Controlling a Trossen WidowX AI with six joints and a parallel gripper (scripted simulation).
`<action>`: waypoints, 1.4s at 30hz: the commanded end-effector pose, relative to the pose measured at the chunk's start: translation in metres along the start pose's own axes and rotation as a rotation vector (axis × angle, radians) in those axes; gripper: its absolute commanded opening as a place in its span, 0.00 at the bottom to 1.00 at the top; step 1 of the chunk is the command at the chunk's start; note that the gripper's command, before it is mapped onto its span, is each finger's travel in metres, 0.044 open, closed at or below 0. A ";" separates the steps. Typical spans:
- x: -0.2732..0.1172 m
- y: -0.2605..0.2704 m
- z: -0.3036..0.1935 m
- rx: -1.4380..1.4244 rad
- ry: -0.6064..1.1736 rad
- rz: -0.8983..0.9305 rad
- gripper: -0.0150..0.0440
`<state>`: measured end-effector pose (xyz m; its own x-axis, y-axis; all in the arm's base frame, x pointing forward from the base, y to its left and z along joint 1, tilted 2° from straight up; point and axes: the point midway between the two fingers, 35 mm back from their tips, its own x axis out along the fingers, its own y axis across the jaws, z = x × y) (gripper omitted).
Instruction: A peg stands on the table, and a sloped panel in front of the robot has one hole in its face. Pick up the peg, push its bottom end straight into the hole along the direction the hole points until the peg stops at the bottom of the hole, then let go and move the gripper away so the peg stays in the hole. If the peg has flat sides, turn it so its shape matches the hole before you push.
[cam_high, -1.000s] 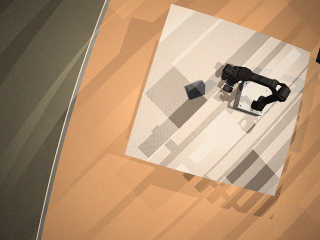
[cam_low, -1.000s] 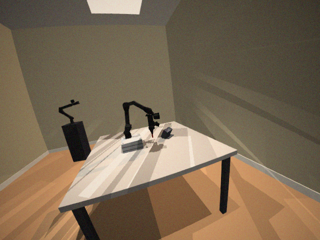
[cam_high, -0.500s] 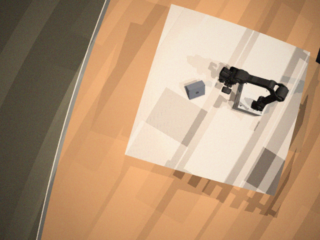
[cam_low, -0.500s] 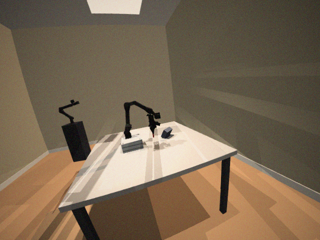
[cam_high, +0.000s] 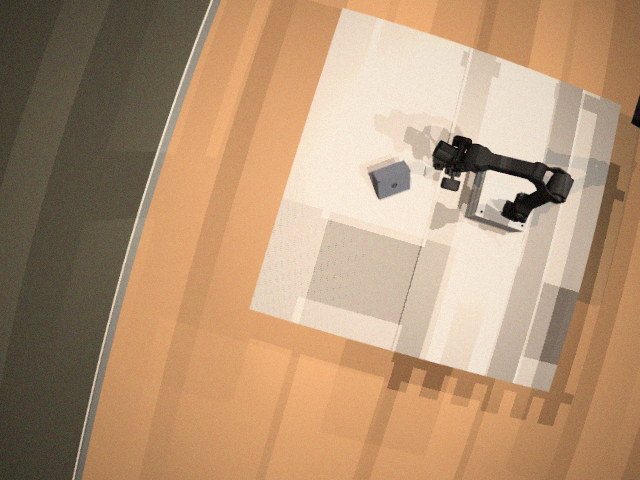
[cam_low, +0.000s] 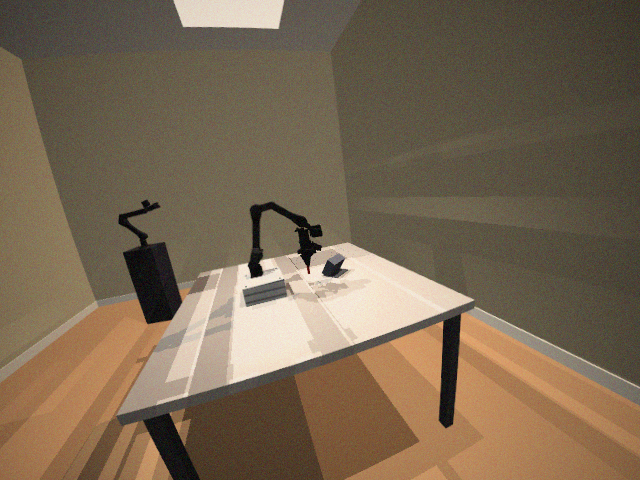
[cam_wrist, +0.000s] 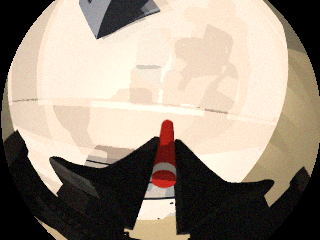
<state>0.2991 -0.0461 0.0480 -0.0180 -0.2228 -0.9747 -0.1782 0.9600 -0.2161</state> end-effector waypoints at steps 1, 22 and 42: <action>0.000 0.002 0.005 -0.037 0.001 -0.022 0.25; -0.003 0.019 0.023 -0.200 -0.001 -0.117 0.25; -0.008 0.038 0.039 -0.352 -0.005 -0.211 0.25</action>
<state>0.3271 -0.0049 0.0462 0.0516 -0.3923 -0.9184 -0.4791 0.7972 -0.3675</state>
